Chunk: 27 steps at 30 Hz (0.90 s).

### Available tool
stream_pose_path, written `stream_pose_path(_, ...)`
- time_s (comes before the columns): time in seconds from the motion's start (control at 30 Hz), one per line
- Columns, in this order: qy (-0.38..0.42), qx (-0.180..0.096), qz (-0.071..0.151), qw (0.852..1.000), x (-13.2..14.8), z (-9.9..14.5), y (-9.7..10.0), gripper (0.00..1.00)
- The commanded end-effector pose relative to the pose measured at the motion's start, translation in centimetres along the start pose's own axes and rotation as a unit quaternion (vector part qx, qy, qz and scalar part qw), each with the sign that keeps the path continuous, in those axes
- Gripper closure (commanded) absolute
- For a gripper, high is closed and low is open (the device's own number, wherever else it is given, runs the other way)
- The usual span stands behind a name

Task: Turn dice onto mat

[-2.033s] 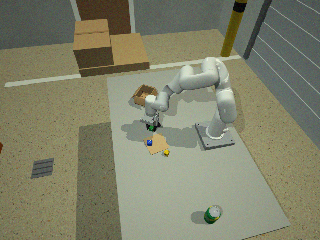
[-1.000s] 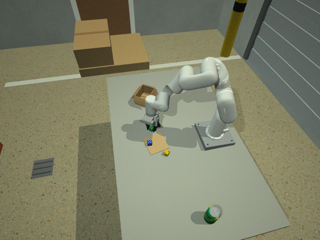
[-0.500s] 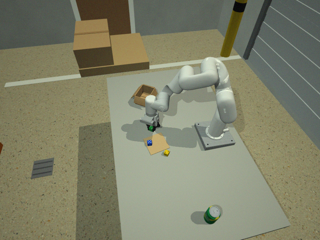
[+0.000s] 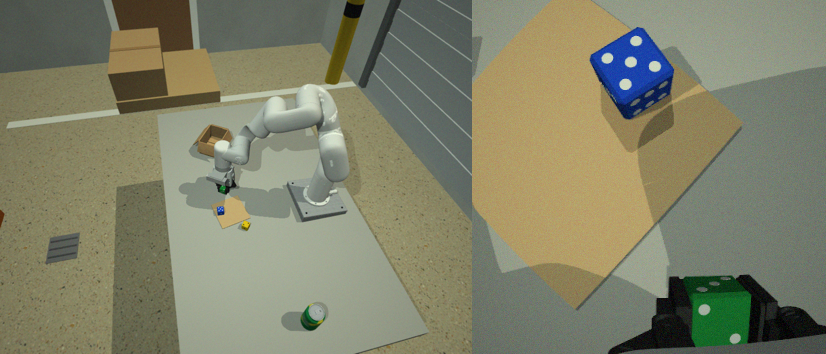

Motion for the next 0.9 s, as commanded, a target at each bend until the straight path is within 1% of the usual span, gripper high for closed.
stream_pose_path(0.0, 0.000, 0.000, 0.002, 1.000, 0.1, 0.0, 0.1, 0.73)
stream_pose_path(0.33, 0.000, 0.000, 0.002, 1.000, 0.1, 0.0, 0.1, 0.73)
stream_pose_path(0.43, 0.000, 0.000, 0.002, 1.000, 0.1, 0.0, 0.5, 0.73)
stream_pose_path(0.5, 0.000, 0.000, 0.002, 1.000, 0.1, -0.1, 1.2, 0.73)
stream_pose_path(0.6, 0.000, 0.000, 0.002, 1.000, 0.1, -0.1, 2.9, 0.73)
stream_pose_path(0.67, 0.000, 0.000, 0.002, 1.000, 0.1, -0.1, 2.9, 0.73)
stream_pose_path(0.87, 0.000, 0.000, 0.002, 1.000, 0.1, -0.3, 7.4, 0.73)
Point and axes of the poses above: the point where the finger pads meet when closed, its own y axis back along the fingers, its own x axis across the jaws, z = x × y, the point moved 6 cm from there along y, back along the fingers, and after that the axes turned 11 degrees about y, right-handed, at the moved point
